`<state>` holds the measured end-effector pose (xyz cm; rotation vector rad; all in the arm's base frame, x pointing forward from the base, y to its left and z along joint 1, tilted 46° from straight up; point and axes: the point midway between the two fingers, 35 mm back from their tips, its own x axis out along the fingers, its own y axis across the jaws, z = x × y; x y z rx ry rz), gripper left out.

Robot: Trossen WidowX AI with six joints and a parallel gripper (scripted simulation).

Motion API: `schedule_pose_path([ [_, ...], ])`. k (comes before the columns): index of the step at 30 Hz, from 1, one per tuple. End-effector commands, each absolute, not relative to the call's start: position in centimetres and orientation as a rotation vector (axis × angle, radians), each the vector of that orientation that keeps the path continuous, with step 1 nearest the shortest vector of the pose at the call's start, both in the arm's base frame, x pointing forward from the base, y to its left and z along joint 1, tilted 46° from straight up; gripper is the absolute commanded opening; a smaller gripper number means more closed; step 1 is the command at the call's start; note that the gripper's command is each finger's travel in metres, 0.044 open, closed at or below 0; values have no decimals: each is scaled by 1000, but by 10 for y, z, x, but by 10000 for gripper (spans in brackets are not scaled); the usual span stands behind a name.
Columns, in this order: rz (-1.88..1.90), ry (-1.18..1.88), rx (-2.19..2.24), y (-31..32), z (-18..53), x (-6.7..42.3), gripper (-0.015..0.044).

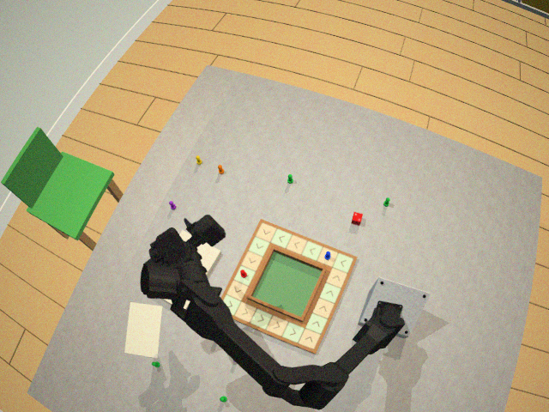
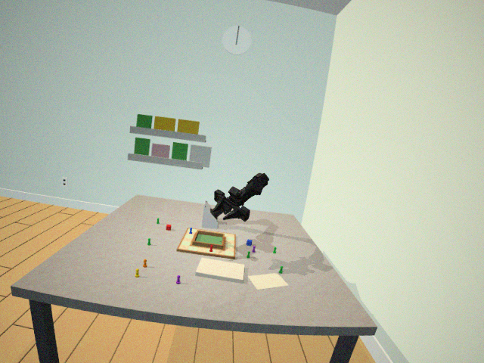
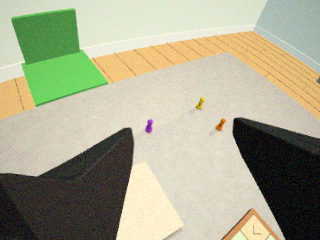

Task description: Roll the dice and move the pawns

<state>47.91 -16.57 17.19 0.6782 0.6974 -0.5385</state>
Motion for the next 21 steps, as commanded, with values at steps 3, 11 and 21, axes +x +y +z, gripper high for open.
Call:
schedule_pose_path([
  [3,-542,963,559,-210,90,438,275],
  [11,-502,1228,504,-254,13,371,275],
  [21,-158,1517,470,-272,-72,270,275],
])
